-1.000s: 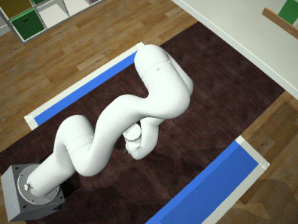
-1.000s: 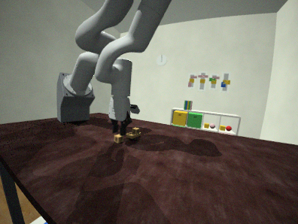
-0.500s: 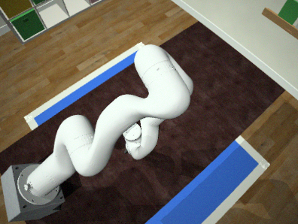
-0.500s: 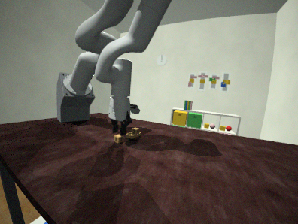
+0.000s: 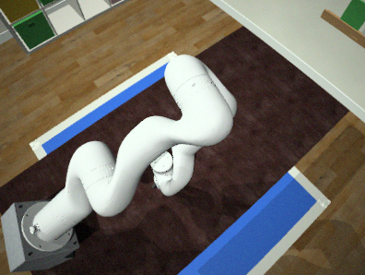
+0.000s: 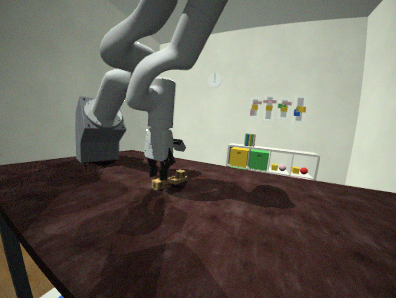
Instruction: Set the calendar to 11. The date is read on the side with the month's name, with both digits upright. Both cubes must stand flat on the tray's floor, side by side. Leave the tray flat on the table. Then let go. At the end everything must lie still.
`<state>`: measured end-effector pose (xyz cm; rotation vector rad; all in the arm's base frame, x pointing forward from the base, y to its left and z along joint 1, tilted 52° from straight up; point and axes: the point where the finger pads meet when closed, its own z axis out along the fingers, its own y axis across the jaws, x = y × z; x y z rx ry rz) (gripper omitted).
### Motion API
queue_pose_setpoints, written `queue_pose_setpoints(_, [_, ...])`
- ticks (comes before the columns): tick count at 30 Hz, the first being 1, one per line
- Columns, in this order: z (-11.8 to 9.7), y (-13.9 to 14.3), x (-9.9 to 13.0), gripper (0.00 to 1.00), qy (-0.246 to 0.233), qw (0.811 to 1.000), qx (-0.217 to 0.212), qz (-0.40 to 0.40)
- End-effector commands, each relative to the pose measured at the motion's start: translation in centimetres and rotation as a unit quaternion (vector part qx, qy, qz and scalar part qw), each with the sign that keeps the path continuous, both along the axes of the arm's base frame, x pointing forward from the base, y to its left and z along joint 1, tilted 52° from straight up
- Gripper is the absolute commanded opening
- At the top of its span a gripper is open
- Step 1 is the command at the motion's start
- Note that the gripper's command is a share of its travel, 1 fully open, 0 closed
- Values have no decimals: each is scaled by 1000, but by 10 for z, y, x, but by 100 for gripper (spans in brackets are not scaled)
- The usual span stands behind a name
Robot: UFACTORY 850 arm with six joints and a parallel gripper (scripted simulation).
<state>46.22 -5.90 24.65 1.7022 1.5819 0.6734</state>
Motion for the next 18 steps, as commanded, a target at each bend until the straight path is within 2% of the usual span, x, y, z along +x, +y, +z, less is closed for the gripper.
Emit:
queue_pose_setpoints(1, [0,0,0,49,0,1000,0,0])
queue_pose_setpoints(18, [-12,-3,15,49,0,1000,0,0])
